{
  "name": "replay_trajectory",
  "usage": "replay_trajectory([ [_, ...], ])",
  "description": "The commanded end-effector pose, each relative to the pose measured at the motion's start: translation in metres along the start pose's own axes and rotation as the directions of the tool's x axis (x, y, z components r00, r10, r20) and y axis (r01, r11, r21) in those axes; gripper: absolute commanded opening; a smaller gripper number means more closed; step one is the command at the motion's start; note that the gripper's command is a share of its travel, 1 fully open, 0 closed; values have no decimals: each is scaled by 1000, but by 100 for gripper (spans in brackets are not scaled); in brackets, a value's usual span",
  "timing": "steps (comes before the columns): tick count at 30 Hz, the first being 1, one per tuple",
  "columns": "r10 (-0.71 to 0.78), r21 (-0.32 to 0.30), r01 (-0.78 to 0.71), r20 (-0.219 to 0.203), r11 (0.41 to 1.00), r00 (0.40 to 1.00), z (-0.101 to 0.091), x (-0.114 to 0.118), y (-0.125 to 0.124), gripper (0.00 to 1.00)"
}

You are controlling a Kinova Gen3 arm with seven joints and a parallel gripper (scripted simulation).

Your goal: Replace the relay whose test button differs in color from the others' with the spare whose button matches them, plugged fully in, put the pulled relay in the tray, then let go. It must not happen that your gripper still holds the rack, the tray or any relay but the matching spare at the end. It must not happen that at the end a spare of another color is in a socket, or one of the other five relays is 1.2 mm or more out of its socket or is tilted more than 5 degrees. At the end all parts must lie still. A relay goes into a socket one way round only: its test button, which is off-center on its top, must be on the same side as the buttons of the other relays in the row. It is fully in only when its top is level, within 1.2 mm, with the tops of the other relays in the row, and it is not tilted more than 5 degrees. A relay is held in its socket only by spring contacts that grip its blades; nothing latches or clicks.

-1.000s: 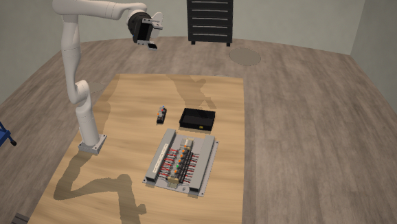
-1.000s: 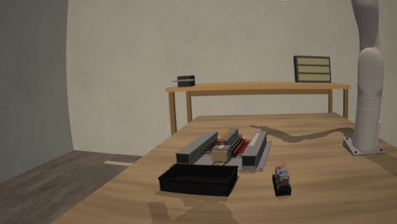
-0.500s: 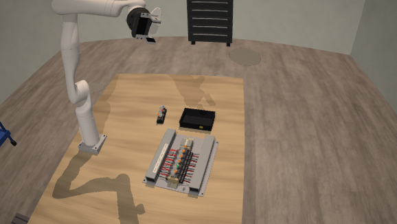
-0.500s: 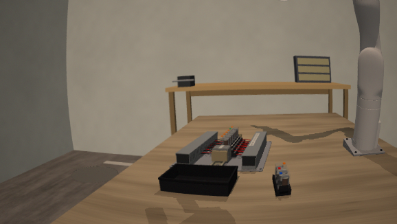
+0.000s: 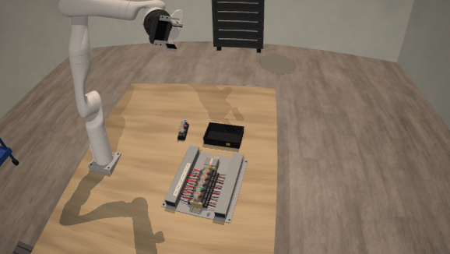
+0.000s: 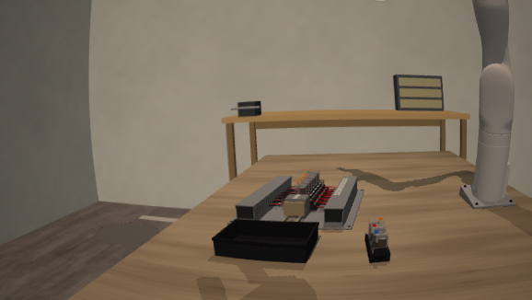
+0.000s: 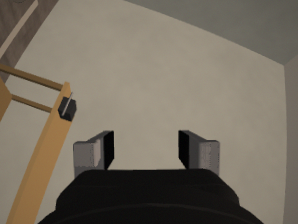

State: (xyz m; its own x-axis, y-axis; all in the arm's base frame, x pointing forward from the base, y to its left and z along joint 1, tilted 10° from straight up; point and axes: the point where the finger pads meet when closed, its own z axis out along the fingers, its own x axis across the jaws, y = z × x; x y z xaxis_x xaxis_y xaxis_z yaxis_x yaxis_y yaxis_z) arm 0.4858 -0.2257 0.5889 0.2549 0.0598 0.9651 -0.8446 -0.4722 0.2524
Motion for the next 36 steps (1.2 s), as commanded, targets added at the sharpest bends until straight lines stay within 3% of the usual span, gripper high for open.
replay_trajectory([
  [1, 0, -1, 0, 0, 1000, 1000, 1, -1, 0, 100],
  [36, 0, -1, 0, -1, 1000, 1000, 5, -8, -3, 100],
])
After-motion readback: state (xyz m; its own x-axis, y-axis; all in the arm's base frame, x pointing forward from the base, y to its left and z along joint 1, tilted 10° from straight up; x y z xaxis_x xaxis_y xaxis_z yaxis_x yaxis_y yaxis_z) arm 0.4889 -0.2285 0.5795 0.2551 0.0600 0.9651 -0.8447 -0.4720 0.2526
